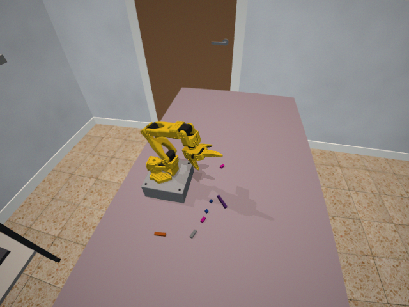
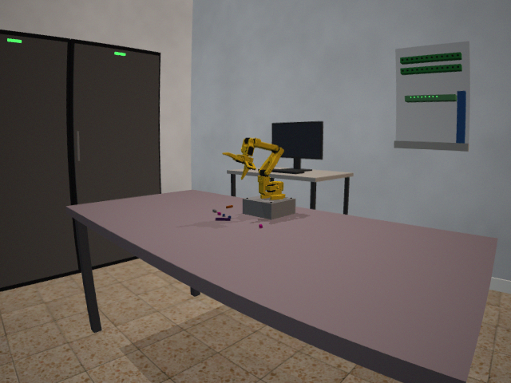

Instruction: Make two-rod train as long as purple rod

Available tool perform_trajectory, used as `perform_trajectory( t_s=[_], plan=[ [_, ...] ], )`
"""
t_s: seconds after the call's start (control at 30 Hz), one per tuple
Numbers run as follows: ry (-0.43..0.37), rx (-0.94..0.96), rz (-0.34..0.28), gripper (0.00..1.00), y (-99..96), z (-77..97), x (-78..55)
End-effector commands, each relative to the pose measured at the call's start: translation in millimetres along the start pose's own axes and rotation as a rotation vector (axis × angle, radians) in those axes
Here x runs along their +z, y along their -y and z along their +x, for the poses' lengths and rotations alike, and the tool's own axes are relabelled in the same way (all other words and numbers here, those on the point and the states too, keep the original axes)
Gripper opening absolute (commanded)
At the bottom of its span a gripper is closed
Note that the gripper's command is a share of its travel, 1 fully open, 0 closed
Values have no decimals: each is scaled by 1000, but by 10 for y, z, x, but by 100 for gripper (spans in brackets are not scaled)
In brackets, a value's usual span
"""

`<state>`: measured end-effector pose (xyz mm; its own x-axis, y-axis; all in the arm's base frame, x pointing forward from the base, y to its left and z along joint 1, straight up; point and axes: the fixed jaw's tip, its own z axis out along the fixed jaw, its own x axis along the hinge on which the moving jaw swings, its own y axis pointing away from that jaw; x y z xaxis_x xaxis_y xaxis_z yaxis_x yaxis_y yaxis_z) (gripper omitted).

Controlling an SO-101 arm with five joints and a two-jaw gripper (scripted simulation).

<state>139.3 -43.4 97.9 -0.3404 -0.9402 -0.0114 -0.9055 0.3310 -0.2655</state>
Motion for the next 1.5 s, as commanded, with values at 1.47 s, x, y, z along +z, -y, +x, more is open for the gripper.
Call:
perform_trajectory(
  t_s=[1.47],
  plan=[
    [-197,671,43,100,-525,783,-123]
  ],
)
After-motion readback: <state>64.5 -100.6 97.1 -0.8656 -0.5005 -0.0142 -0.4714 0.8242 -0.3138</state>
